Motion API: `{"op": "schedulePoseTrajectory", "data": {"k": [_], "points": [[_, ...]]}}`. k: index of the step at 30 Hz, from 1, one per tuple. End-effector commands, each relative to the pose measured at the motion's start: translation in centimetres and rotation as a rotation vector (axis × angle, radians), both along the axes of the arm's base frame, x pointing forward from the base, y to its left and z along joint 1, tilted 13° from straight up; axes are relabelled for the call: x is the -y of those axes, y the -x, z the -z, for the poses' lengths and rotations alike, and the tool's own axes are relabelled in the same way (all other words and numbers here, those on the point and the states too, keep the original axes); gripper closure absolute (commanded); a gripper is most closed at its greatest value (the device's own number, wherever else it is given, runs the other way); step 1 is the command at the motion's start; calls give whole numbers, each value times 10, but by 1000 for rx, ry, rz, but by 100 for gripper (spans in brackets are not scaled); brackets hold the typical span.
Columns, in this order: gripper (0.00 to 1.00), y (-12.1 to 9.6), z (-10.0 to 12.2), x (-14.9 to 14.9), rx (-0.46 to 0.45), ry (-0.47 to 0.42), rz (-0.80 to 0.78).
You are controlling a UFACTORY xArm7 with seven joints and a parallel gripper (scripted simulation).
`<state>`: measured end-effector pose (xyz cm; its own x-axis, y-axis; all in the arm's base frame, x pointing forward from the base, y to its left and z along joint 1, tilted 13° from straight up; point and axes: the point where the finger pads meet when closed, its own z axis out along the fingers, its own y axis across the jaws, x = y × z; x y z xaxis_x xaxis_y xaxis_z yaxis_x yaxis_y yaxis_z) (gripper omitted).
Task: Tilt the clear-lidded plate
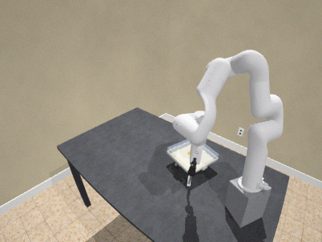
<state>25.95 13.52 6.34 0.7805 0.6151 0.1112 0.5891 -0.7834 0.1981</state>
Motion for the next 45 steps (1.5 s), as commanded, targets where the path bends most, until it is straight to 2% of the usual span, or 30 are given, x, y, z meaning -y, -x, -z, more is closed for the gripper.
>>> {"op": "schedulePoseTrajectory", "data": {"k": [1, 19, 45], "points": [[39, -1, 2, 0, 1, -1, -1], [39, -3, 10, 1, 1, -1, -1], [39, -3, 10, 1, 1, -1, -1]]}}
